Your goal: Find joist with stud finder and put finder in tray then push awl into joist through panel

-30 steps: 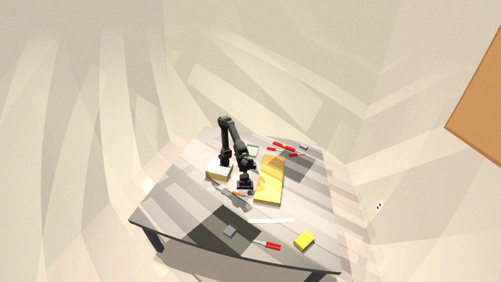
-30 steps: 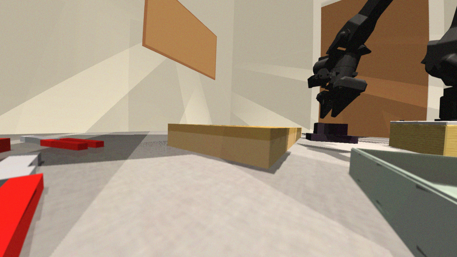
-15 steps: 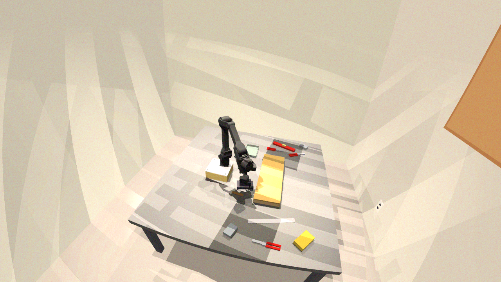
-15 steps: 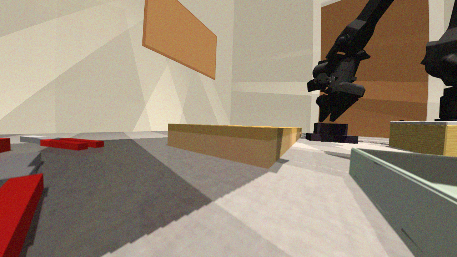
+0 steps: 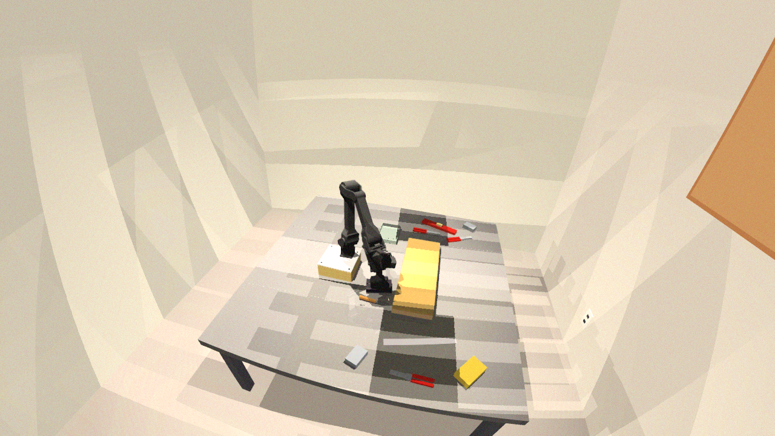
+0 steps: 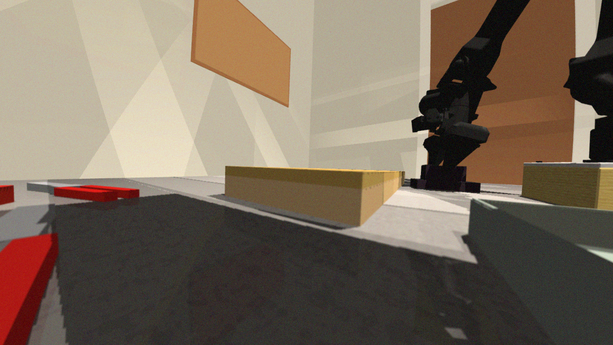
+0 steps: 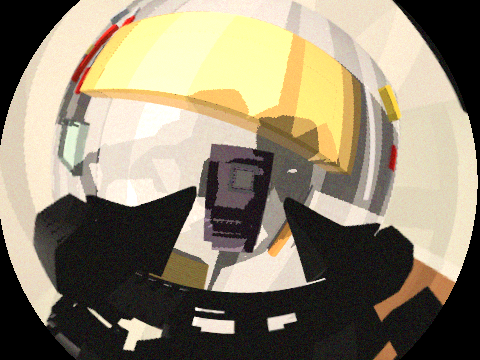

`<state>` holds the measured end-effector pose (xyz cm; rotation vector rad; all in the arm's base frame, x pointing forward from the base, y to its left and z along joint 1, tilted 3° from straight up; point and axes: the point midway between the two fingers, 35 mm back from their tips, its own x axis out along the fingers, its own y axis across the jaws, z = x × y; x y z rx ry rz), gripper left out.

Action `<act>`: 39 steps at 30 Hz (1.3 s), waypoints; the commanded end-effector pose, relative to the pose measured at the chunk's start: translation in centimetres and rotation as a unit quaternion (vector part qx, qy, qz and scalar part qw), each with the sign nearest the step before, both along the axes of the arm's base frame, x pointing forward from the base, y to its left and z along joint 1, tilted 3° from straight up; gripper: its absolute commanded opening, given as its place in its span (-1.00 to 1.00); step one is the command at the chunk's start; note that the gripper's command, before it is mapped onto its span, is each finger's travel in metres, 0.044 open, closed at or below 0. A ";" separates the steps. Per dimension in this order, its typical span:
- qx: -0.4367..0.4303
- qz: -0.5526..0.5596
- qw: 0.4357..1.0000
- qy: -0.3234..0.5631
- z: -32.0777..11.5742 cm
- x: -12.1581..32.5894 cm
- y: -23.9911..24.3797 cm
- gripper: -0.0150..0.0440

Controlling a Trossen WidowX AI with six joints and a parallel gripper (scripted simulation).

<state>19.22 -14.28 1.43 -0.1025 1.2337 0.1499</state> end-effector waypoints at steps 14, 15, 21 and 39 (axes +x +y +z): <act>0.007 -0.002 1.000 0.004 -1.5 -0.2 0.3 0.55; 0.007 -0.002 1.000 0.004 -1.5 -0.2 0.3 0.53; 0.007 -0.002 1.000 0.004 -1.5 -0.2 0.3 0.40; 0.006 -0.002 1.000 0.004 -0.9 -0.1 0.2 -0.21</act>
